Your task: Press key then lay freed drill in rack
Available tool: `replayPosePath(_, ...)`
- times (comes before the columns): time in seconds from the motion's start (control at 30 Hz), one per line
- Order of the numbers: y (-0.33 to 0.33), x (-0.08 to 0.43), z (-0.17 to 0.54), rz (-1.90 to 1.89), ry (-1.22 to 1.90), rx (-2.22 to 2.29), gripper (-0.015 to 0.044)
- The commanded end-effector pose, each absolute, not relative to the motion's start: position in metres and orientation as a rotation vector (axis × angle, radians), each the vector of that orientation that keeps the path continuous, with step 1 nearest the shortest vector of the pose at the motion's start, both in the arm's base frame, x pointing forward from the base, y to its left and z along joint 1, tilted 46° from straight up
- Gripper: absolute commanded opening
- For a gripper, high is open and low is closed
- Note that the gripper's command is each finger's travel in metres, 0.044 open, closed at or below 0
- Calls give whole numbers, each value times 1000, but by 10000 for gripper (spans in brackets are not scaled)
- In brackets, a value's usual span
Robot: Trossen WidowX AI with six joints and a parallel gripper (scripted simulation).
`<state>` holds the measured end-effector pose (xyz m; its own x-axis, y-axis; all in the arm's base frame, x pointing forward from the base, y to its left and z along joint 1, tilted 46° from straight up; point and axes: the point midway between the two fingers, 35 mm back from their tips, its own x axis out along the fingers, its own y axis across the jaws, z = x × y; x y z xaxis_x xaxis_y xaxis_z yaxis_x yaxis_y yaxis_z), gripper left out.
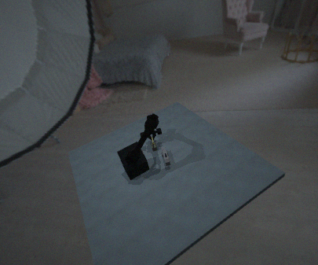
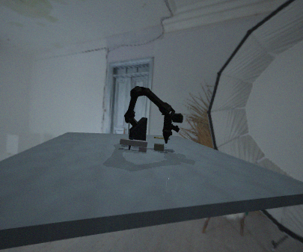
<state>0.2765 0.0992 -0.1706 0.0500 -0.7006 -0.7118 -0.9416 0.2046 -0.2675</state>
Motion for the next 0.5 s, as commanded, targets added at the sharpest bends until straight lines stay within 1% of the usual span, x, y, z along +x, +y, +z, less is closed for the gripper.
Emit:
replayPosePath(0.0, 93, 276, -177, 397, 1712, -1555, 0)
replayPosePath(0.47, 81, 276, -189, 396, 1712, -1555, 0)
